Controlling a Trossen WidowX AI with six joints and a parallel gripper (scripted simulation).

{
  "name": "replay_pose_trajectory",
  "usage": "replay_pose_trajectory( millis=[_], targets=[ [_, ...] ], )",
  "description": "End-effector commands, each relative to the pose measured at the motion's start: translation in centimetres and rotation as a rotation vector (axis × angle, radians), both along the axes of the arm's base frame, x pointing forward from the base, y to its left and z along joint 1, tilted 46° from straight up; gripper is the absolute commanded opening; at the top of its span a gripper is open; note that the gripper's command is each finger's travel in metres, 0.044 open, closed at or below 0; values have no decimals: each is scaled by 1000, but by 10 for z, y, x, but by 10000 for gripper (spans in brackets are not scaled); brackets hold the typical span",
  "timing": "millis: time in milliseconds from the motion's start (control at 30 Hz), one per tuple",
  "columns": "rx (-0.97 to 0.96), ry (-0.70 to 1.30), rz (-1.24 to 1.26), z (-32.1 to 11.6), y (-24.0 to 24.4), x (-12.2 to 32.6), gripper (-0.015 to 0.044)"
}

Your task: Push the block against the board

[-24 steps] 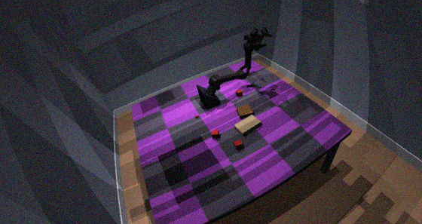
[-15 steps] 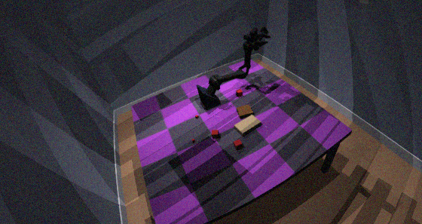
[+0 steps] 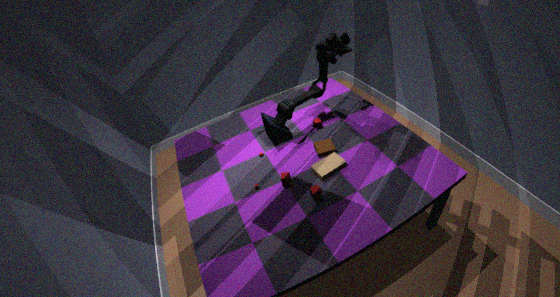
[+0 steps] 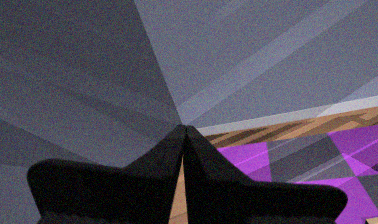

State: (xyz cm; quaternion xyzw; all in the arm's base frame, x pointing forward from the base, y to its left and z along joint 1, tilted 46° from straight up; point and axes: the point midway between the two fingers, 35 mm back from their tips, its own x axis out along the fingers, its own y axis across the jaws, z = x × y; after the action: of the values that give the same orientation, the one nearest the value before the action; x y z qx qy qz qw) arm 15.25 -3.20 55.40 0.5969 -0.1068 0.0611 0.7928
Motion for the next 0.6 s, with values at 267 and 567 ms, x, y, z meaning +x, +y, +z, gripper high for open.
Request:
replay_pose_trajectory(
  millis=[267,567],
  targets=[
    [-103,44,35,-24,-31,24,0],
    [-153,99,71,-52,-53,54,0]
  ],
)
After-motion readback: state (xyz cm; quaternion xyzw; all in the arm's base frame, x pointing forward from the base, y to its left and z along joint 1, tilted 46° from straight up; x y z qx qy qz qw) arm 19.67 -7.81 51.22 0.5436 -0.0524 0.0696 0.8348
